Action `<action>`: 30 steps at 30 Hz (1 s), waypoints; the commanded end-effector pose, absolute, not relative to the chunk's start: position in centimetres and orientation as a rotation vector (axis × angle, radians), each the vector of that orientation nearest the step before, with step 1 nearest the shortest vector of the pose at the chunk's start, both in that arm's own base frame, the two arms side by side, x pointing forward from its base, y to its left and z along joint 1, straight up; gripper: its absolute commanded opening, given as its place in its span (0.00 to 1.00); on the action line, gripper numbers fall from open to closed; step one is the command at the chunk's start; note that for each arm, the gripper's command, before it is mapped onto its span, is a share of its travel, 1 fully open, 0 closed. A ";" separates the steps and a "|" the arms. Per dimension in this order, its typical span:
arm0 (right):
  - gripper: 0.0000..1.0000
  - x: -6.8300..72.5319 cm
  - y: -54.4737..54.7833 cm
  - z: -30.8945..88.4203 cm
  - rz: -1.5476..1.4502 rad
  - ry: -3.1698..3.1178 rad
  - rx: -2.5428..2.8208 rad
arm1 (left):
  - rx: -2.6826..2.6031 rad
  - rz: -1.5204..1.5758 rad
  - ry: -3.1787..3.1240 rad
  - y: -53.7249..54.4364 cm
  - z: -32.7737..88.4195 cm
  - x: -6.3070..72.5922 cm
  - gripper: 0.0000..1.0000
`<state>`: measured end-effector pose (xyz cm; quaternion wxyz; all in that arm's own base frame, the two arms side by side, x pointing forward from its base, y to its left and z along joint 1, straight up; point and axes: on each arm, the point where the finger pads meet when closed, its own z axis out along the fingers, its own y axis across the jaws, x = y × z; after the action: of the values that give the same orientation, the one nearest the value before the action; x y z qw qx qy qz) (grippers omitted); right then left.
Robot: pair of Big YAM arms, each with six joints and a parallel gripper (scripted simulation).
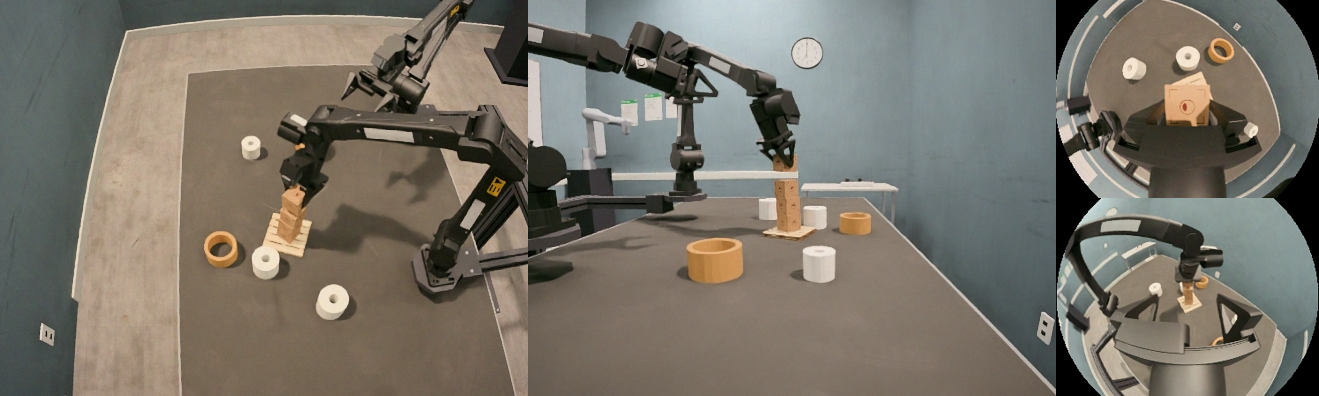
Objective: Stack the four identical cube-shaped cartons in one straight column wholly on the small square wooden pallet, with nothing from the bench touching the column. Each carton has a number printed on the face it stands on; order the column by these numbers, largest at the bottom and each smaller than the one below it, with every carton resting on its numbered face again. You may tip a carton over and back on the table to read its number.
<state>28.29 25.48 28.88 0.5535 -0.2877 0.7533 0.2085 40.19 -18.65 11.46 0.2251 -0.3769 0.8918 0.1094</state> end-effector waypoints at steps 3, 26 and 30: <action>1.00 28.6 25.7 31.0 0.500 1.749 -0.671 | -1.049 0.256 2.435 -19.2 11.5 41.1 0.46; 1.00 28.6 25.7 31.0 0.500 1.749 -0.671 | -1.049 0.270 2.441 -19.0 9.5 41.0 0.46; 1.00 28.6 25.7 31.0 0.500 1.749 -0.671 | -1.049 0.265 2.438 -19.0 9.5 41.0 0.46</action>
<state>28.29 25.48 28.88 0.5535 -0.2877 0.7533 0.2085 40.22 -18.67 9.57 0.2280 -0.3782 0.8911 0.1046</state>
